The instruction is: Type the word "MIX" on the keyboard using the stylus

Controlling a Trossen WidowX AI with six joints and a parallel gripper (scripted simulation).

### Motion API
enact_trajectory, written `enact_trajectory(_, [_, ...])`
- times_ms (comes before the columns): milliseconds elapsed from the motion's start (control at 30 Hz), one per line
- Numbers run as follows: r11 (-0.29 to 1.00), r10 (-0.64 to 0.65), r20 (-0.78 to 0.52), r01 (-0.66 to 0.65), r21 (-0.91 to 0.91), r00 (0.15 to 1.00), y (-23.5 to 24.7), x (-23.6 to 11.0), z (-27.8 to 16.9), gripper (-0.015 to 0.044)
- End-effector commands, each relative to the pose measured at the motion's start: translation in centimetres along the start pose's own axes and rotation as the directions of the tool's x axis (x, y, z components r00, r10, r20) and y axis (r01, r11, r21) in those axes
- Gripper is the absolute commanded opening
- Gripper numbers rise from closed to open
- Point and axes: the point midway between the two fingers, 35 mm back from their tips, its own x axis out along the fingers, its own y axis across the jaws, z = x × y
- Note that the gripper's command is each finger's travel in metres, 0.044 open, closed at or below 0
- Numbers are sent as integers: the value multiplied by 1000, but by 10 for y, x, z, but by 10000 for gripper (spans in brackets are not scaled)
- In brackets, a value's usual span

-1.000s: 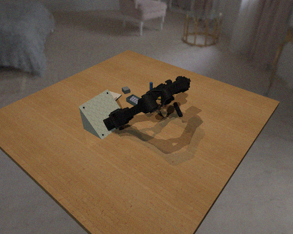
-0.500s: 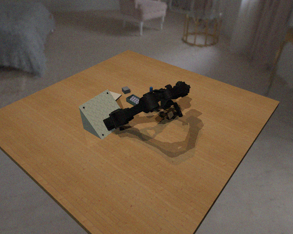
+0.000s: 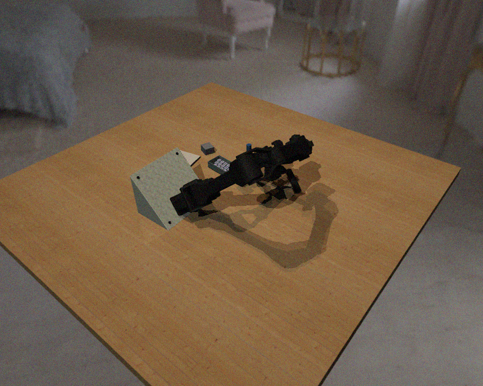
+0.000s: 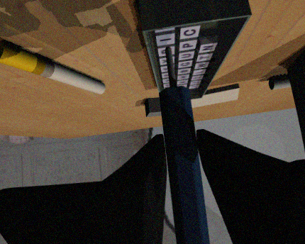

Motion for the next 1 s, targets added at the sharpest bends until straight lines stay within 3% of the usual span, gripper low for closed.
enact_trajectory(0, [1000,-4,-5,4,-2,1000,0,3,-1,53])
enact_trajectory(67, [1000,-4,-5,4,-2,1000,0,3,-1,81])
enact_trajectory(967, [1000,-4,-4,4,-2,1000,0,8,9,81])
